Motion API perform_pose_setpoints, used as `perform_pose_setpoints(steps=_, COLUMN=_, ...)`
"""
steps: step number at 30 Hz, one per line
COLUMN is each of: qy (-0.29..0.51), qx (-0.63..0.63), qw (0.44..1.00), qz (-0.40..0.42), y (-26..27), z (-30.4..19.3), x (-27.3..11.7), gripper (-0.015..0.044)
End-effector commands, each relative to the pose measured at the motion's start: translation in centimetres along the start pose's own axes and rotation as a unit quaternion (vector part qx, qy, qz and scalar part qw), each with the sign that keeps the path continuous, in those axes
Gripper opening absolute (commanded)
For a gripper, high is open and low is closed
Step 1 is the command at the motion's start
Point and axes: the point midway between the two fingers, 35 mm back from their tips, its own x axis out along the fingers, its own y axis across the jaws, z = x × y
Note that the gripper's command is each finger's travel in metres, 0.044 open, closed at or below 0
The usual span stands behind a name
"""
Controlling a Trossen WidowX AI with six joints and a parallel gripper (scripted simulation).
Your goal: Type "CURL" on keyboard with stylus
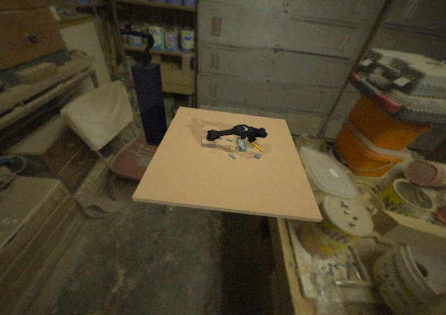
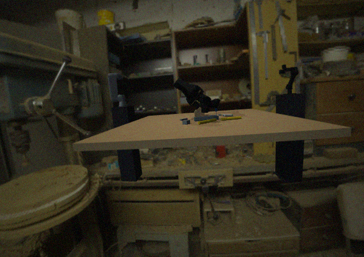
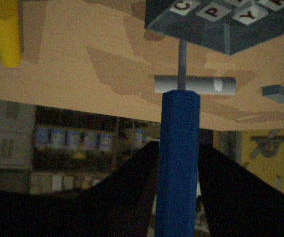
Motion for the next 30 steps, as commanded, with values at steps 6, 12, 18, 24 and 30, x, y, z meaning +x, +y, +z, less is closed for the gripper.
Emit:
perform_pose_setpoints(steps=6, qy=-0.003, qx=-0.003, qw=1.000, qz=0.000, y=0.27, z=0.35, x=-0.05, gripper=0.0081)
perform_pose_setpoints(steps=12, qy=-0.003, qx=-0.003, qw=1.000, qz=0.000, y=0.27, z=0.35, x=-0.05, gripper=0.0081)
perform_pose_setpoints(steps=18, qy=-0.003, qx=-0.003, qw=1.000, qz=0.000, y=0.28, z=0.46, x=0.00, gripper=0.0081)
perform_pose_setpoints(steps=24, qy=-0.003, qx=-0.003, qw=1.000, qz=0.000, y=0.28, z=0.78, x=0.19, gripper=0.0081)
perform_pose_setpoints(steps=30, qy=-0.003, qx=-0.003, qw=1.000, qz=0.000, y=0.28, z=1.04, x=0.34, gripper=0.0081)
